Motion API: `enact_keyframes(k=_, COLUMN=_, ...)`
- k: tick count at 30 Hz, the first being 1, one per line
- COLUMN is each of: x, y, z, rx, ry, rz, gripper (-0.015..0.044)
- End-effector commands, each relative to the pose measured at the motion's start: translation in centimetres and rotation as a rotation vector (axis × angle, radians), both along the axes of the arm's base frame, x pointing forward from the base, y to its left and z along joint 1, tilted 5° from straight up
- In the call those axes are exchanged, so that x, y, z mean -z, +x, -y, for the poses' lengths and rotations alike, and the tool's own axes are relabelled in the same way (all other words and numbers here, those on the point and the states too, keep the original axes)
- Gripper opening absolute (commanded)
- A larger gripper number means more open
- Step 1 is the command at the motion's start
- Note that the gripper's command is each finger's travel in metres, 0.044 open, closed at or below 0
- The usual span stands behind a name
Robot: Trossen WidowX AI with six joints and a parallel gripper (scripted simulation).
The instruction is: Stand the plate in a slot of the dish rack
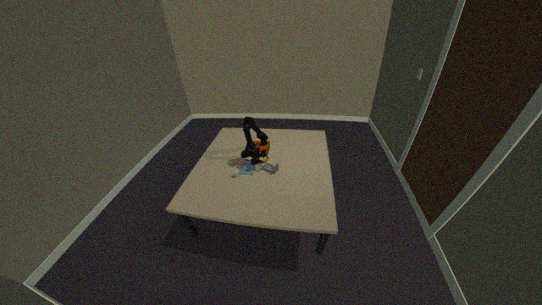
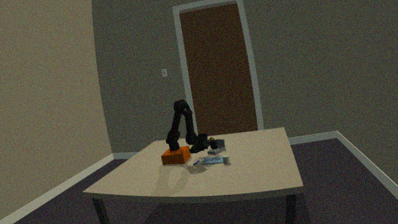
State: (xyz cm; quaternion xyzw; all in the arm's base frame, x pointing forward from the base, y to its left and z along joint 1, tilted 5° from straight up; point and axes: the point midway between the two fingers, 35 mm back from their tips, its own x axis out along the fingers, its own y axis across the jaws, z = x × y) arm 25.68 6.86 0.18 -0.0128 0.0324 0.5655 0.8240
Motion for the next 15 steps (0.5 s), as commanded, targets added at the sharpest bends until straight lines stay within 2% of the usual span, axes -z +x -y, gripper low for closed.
enact_keyframes(k=1, x=0.8, y=-0.3, z=-0.2, rx=-0.002, ry=0.009, rz=-0.019, gripper=0.0)
enact_keyframes(k=15, x=2.6, y=-0.3, z=-0.7, rx=0.0, ry=0.005, rz=-0.021, gripper=0.0)
